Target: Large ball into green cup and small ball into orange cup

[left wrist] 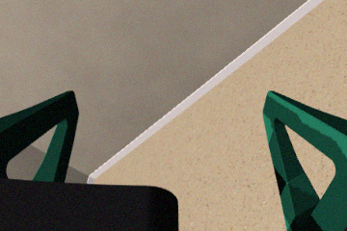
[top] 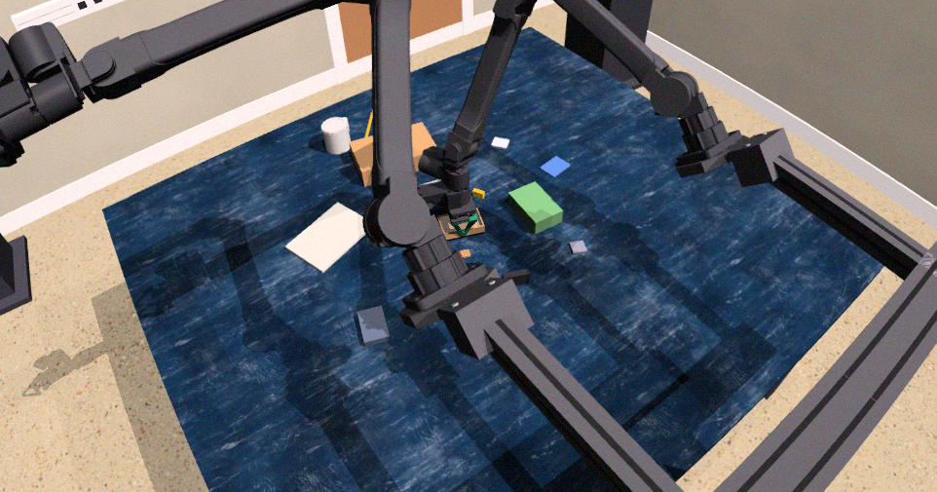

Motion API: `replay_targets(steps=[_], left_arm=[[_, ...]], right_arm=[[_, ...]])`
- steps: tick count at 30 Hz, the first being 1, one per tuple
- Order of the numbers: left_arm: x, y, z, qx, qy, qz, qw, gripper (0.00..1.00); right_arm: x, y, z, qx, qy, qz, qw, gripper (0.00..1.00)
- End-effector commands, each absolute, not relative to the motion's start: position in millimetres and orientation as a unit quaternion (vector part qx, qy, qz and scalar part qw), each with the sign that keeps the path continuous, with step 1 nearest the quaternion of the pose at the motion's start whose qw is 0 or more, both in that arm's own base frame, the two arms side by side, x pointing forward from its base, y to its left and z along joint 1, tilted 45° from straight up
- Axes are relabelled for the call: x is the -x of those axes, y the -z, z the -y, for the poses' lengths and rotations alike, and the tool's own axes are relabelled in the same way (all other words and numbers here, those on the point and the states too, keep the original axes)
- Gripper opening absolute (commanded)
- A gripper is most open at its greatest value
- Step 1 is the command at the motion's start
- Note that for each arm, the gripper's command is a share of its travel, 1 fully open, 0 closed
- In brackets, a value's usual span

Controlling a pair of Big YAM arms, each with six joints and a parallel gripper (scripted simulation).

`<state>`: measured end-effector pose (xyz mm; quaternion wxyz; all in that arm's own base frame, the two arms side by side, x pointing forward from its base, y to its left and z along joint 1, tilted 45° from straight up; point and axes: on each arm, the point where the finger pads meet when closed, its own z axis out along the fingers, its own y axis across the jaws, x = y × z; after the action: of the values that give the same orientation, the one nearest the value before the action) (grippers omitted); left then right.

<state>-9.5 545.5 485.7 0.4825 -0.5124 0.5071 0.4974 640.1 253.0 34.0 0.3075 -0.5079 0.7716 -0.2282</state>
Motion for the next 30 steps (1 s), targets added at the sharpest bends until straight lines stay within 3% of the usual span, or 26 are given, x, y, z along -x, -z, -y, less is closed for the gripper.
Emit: replay_targets(steps=[1,30], left_arm=[[24,-505,-541,0.509,-0.513,-0.487,0.491,1.0],[24,-505,-541,0.509,-0.513,-0.487,0.491,1.0]], right_arm=[[-632,-54,-266,0.507,0.226,-0.768,0.32,0.7],[-595,-60,-265,0.514,0.224,-0.772,0.3,0.7]])
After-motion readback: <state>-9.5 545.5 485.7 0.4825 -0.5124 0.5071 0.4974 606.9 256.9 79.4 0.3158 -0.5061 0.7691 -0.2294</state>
